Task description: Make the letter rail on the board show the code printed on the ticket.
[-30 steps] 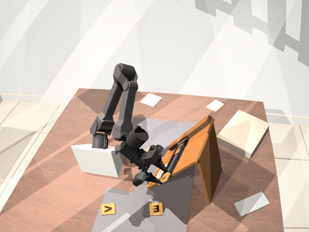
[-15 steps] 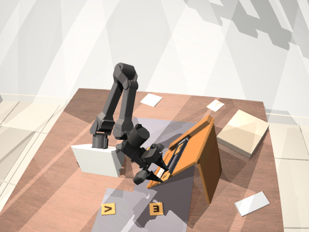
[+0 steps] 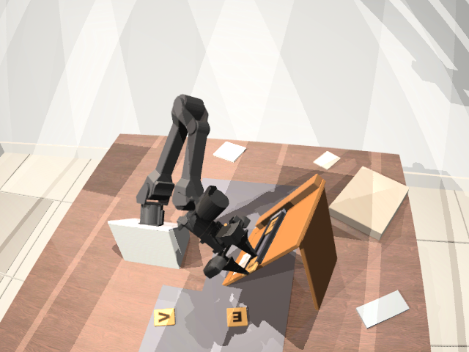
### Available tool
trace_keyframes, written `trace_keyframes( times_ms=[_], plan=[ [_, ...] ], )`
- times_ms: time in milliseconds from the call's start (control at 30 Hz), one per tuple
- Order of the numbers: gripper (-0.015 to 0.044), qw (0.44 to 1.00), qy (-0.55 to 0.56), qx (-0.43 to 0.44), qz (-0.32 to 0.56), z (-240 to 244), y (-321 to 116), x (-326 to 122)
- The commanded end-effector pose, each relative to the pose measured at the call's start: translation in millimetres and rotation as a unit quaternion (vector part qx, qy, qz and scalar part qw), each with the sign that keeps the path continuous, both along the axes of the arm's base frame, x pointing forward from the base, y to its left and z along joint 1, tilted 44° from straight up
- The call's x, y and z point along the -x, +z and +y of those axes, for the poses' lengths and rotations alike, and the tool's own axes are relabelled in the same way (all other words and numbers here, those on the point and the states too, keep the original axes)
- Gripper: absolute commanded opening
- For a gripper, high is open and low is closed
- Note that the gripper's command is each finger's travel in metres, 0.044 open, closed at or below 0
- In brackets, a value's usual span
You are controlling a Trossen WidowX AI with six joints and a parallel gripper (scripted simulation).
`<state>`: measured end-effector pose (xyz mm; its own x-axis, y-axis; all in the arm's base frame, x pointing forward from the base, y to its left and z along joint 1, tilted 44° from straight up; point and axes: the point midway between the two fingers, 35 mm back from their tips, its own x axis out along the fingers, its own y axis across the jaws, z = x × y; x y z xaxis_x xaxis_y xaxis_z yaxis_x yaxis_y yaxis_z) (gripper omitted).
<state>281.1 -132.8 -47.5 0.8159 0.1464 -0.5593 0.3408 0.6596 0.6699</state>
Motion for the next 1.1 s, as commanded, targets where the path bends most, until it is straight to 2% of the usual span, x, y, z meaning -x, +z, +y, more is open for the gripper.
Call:
trace_keyframes(
  times_ms=[0, 1067],
  plan=[
    [0.0000, 1.000, -0.001, 0.001, -0.001, 1.4, 2.5, -1.4],
    [0.0000, 1.000, -0.001, 0.001, -0.001, 10.6, 11.0, -5.7]
  ],
)
